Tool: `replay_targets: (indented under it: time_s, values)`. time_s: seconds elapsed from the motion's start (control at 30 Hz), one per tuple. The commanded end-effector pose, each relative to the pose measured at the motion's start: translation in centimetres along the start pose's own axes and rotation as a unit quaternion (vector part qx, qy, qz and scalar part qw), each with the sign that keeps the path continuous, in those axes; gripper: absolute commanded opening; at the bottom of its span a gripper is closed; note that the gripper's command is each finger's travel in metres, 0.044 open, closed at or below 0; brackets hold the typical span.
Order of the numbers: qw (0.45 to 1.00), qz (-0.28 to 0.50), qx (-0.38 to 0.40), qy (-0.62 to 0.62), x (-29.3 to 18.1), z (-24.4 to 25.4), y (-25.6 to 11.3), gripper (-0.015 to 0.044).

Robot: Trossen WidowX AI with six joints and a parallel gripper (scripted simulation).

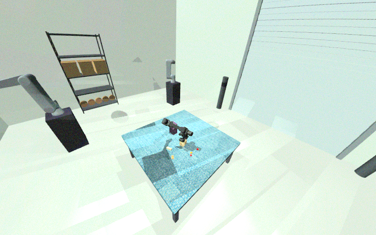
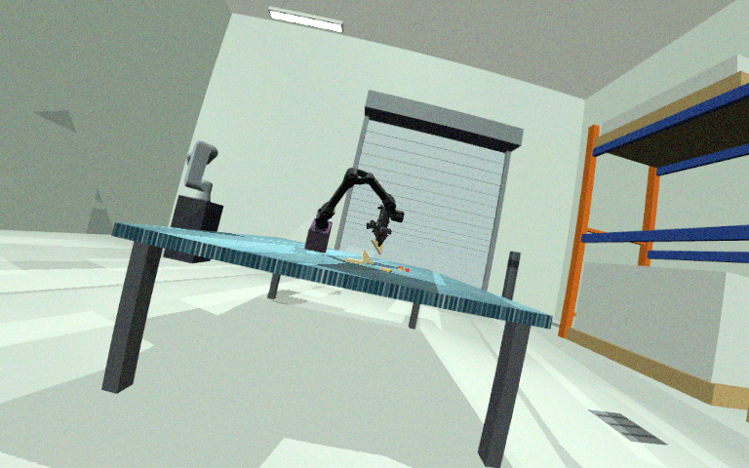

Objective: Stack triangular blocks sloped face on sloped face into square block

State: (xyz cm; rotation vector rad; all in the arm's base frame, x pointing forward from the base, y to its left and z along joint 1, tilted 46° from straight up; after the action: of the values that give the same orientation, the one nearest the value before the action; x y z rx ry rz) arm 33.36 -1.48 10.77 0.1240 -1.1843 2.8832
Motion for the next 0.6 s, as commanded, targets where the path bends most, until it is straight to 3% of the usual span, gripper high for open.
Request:
replay_targets:
  time_s: [0.0, 0.33, 0.57]
  values:
    - [1.0, 0.005, 0.003, 0.0, 0.6, 0.1, 0.7, 0.0]
    - [1.0, -0.013, 0.015, 0.008, 1.3, -0.1, 3.5, 0.0]
    - [1.0, -0.013, 0.015, 0.008, 1.3, -0.1, 3.5, 0.0]
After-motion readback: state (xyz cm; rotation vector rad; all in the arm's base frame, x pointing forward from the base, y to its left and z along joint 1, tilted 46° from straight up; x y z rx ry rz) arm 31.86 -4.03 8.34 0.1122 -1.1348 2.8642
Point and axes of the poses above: the point midway between the two fingers, 35 mm back from their tips, its own y axis out along the fingers, its own z axis across the jaws, x = y × z, the point moved 9 cm from there along -y, back along the fingers, and after that the axes turned 3 degrees about y, right-handed, at the moved point
